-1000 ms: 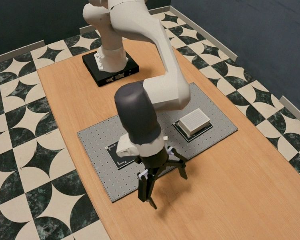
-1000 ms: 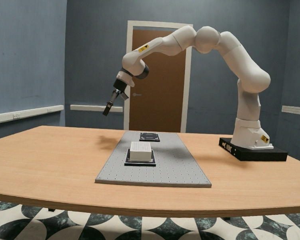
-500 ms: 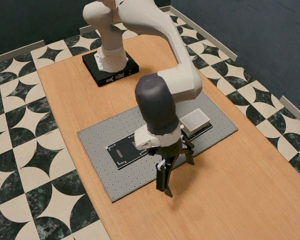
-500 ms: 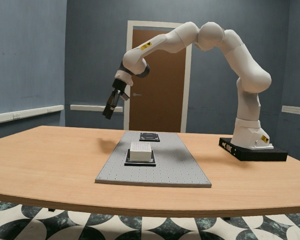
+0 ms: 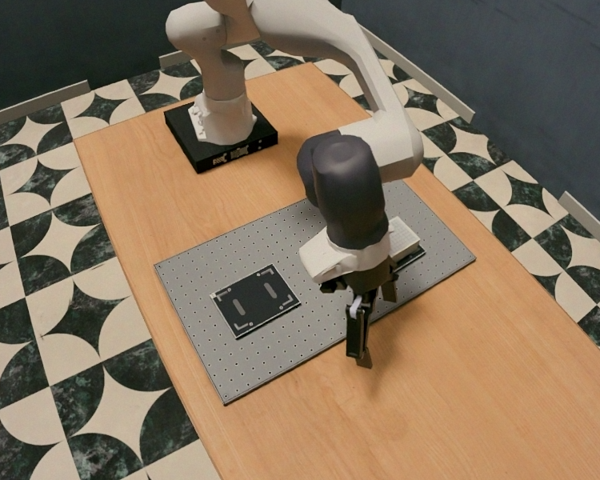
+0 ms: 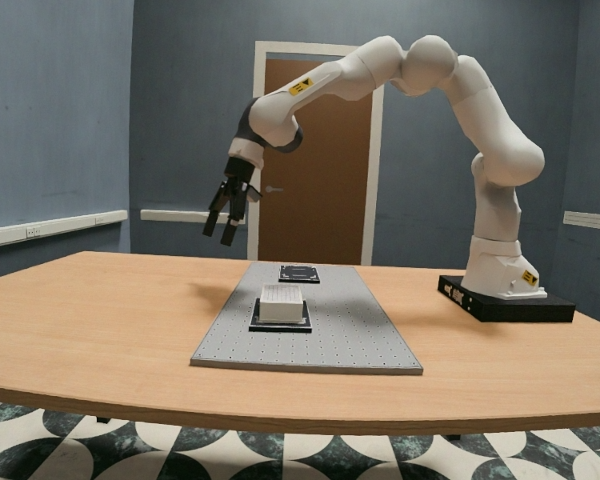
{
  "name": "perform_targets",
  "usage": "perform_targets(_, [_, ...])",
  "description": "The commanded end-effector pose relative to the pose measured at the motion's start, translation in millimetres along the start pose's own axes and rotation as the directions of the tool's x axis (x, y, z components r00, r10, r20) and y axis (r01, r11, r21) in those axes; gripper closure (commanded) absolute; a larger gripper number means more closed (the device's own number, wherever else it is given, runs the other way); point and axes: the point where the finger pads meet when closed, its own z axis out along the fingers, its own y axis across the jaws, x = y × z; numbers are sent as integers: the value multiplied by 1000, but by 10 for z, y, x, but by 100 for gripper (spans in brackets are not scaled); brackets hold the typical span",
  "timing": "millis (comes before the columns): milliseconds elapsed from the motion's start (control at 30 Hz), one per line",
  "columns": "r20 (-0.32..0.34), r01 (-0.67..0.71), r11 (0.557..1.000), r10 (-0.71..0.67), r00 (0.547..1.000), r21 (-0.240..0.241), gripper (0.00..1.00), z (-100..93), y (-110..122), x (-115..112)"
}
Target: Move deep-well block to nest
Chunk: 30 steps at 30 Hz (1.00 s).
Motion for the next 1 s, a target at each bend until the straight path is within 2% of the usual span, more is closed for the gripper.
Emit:
perform_targets(0, [-20,92,996,-92,996,-14,0,11,192,-11])
perform_targets(300, [-59,229,972,-232,971,-48,0,54,637,-18])
perform_targets(400, [-63,245,968,-248,967,-52,0,58,687,-15])
perform_targets(867, [-112,456,882,-468,877,-117,0,93,1377,58])
perform_targets(967, [-115,470,874,-483,868,-123,0,94,1426,67])
